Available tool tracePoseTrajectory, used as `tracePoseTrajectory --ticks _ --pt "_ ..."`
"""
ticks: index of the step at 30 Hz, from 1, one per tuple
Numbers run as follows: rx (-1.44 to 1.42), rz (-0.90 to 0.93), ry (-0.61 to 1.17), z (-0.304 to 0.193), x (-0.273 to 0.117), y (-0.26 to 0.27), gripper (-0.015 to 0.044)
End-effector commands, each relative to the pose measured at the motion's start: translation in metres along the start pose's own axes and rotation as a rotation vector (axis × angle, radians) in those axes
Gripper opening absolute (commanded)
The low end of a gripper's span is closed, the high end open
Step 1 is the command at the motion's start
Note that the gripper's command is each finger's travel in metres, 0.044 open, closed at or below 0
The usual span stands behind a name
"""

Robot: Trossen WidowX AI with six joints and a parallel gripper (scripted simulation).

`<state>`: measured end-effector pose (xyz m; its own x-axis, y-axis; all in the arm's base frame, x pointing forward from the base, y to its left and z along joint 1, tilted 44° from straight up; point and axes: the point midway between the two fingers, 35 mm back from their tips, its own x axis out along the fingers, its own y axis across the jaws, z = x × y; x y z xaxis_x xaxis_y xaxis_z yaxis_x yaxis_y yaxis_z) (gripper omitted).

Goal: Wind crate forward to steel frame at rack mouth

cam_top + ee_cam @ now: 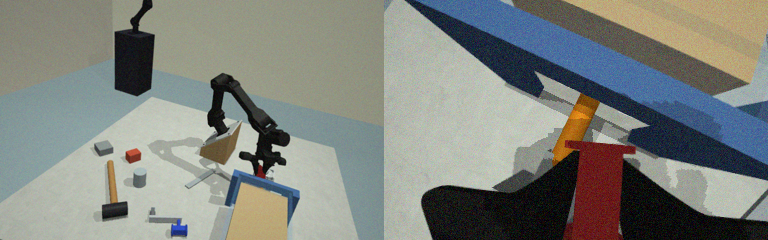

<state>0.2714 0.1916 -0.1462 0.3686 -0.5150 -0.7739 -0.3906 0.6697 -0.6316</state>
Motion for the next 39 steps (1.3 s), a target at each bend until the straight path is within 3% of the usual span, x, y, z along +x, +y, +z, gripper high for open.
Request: tracePoseTrajectory --ticks 1,39 --pt "0.012 0.026 -0.002 0.005 0.001 0.013 0.0000" --pt "0.013 0.030 -0.003 0.015 0.003 0.072 0.0000"
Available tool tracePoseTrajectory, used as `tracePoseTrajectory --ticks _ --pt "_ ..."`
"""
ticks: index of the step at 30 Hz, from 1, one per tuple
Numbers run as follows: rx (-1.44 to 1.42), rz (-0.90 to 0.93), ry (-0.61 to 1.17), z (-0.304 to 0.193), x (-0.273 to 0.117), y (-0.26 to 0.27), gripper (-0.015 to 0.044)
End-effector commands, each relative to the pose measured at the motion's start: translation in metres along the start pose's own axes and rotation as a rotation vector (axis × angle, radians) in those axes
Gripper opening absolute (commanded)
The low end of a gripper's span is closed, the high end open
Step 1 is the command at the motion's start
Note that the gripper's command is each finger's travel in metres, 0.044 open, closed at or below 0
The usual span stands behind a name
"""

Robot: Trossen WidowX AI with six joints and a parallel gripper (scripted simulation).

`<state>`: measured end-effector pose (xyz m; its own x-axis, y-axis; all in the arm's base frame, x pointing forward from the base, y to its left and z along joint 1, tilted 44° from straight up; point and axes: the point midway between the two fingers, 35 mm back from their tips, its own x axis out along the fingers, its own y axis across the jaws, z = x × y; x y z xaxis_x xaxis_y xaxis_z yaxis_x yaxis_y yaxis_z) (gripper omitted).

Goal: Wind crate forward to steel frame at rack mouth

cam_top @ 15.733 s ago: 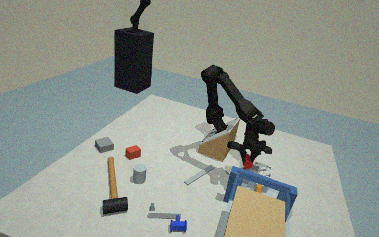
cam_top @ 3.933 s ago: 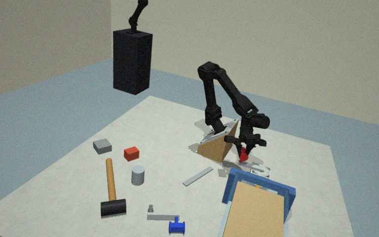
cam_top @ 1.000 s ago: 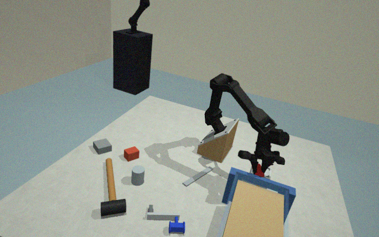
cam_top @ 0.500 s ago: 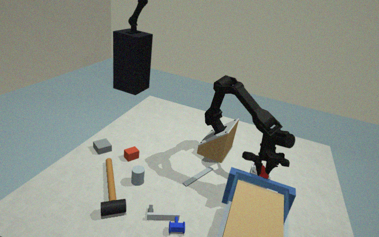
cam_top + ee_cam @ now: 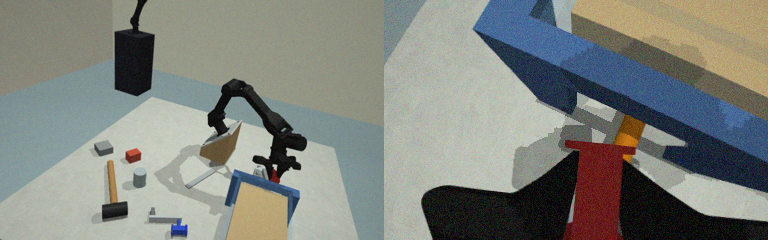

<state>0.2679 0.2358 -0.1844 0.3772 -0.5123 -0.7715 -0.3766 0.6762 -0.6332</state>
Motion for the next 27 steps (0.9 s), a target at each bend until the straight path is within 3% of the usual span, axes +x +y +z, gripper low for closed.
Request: tracePoseTrajectory --ticks 1,27 --pt "-0.002 0.033 0.006 -0.004 -0.003 0.018 0.0000" --pt "-0.002 0.036 0.006 -0.016 -0.010 0.056 0.0000"
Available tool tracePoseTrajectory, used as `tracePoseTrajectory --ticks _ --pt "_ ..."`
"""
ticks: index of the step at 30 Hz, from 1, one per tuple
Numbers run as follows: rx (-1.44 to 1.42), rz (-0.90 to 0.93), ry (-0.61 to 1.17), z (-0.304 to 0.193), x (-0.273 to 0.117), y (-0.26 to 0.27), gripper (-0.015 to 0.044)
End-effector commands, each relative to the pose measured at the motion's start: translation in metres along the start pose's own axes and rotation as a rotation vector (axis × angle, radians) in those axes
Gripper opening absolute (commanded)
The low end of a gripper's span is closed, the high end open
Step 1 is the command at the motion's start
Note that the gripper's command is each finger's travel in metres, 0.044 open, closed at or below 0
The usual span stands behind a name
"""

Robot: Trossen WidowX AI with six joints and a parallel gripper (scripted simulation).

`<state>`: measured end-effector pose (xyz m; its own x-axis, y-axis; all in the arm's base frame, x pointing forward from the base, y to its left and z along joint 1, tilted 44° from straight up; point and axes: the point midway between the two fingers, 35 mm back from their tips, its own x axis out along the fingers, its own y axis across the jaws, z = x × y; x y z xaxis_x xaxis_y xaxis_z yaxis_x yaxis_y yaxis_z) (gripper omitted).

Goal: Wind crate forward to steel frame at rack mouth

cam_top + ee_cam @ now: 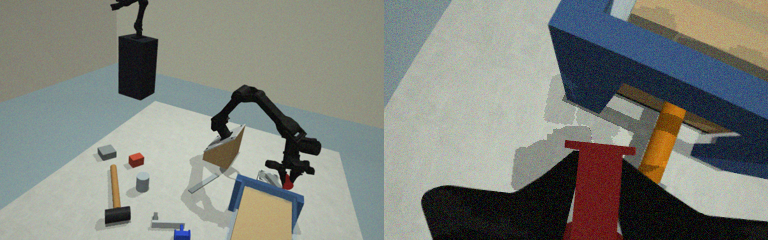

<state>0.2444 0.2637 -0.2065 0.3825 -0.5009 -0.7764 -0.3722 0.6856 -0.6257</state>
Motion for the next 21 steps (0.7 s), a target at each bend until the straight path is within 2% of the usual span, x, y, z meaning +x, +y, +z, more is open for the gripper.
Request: tracePoseTrajectory --ticks 1,21 --pt "-0.011 0.028 0.016 -0.011 -0.005 0.016 0.0000" --pt "-0.011 0.030 0.017 -0.030 -0.015 0.040 0.0000"
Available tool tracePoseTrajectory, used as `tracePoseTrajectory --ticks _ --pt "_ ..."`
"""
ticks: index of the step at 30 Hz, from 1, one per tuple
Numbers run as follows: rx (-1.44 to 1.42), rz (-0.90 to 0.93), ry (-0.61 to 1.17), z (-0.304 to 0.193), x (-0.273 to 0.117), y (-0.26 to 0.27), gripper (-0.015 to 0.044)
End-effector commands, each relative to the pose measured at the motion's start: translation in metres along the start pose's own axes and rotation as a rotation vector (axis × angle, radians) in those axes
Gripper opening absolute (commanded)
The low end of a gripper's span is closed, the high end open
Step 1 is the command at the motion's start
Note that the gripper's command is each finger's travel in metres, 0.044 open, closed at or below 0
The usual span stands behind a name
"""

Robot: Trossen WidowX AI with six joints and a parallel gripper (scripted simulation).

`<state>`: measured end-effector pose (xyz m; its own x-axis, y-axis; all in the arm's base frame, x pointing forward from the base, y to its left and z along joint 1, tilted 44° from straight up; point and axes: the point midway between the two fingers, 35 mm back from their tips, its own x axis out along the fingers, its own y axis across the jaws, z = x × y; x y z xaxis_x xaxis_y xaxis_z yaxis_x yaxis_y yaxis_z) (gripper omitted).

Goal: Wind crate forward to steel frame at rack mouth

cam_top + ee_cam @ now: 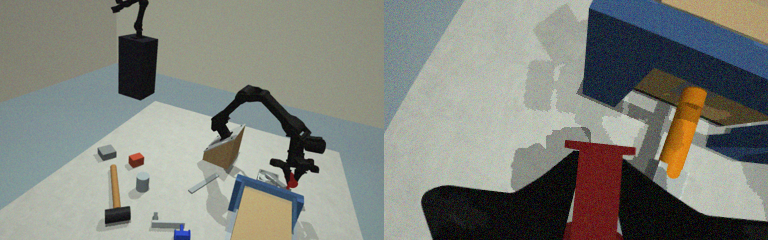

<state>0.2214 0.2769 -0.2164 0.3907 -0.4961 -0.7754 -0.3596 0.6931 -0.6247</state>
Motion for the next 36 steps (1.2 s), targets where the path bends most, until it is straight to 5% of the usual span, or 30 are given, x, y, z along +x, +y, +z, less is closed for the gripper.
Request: tracePoseTrajectory --ticks 1,36 --pt "-0.026 0.030 0.027 -0.017 -0.008 0.017 0.0000" --pt "-0.028 0.034 0.030 -0.064 -0.031 0.038 0.0000"
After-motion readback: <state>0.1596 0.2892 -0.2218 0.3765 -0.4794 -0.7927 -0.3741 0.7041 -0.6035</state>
